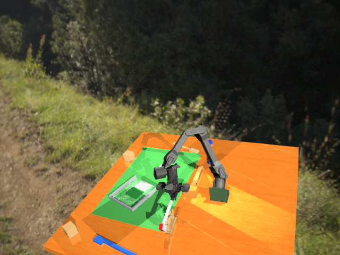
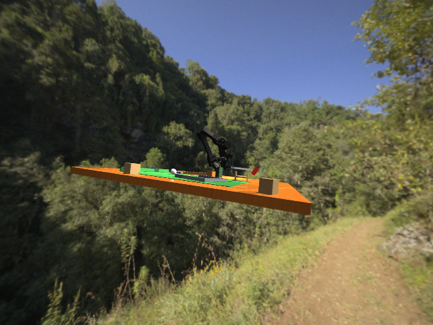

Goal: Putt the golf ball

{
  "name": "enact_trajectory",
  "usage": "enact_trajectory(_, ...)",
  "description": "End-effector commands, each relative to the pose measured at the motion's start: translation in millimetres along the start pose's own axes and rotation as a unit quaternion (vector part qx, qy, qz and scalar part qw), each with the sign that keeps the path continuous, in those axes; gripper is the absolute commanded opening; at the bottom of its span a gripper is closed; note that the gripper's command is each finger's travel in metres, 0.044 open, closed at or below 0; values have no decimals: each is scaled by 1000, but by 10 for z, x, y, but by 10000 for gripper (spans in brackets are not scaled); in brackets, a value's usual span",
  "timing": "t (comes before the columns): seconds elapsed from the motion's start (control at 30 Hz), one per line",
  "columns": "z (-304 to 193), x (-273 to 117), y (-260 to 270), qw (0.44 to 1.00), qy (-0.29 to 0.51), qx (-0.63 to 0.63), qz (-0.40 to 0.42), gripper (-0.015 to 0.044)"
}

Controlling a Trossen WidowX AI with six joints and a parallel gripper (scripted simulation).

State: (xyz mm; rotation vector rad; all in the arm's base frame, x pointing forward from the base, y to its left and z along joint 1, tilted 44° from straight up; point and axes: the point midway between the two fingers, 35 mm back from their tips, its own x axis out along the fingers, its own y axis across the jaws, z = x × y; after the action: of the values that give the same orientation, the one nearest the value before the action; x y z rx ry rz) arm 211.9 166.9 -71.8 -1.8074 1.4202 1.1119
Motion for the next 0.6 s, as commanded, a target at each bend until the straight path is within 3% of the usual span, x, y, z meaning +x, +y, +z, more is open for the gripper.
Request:
enact_trajectory(0.0, 99, -312, -11, 1000, -8, 2, -4, 0)
enact_trajectory(0.17, 152, -588, 26, 1000, -8, 2, -4, 0)
enact_trajectory(0.33, 124, -522, 12, 1000, -4, 3, -6, 0)
enact_trajectory(0.57, -294, -709, -139, 988, 8, 152, -16, 0)
